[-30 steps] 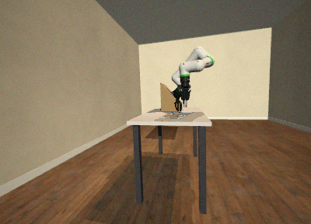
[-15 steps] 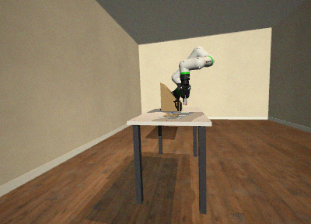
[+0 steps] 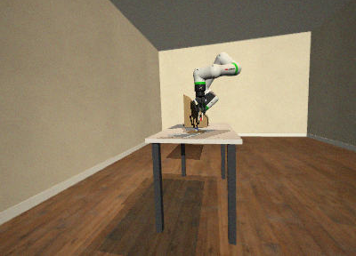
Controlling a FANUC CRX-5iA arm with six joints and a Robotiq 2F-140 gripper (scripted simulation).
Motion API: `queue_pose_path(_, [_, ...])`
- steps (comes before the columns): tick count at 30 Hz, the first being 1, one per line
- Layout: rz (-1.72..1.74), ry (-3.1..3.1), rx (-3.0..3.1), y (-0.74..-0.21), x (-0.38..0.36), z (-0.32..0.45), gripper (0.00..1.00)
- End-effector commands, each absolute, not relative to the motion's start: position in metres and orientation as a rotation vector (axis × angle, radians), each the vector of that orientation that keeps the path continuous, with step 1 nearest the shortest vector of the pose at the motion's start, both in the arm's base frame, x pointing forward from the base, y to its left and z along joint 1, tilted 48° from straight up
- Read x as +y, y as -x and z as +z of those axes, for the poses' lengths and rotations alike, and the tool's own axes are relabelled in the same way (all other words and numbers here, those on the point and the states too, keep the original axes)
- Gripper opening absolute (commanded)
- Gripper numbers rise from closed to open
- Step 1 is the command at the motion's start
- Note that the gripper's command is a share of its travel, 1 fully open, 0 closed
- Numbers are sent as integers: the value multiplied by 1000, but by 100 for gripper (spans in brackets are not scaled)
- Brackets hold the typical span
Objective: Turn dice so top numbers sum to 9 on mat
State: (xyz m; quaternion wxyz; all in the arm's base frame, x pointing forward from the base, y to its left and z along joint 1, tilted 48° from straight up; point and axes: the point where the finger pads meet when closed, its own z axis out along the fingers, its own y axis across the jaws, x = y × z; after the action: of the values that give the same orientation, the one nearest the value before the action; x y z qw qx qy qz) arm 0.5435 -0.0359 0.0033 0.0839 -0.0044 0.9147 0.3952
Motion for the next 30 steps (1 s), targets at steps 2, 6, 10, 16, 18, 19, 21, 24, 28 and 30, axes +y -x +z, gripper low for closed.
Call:
queue_pose_path(2, [1230, -238, 2785, -552, -65, -26, 9])
queue_pose_path(6, [1232, -249, 2786, -553, -66, -27, 9])
queue_pose_path(10, [1232, -249, 2786, -553, -66, -27, 9])
queue_pose_path(16, [1232, -249, 2786, -553, -66, -27, 9])
queue_pose_path(18, [1232, -249, 2786, -553, -65, -28, 9])
queue_pose_path(19, [1232, -249, 2787, -553, -64, -28, 9])
queue_pose_path(21, [1232, -249, 2787, -553, -62, -30, 9])
queue_pose_path(24, [1232, -249, 2787, -555, -57, -36, 9])
queue_pose_path(28, [1232, -249, 2787, -556, -51, -40, 9])
queue_pose_path(30, [1232, -249, 2787, -557, -45, -46, 9])
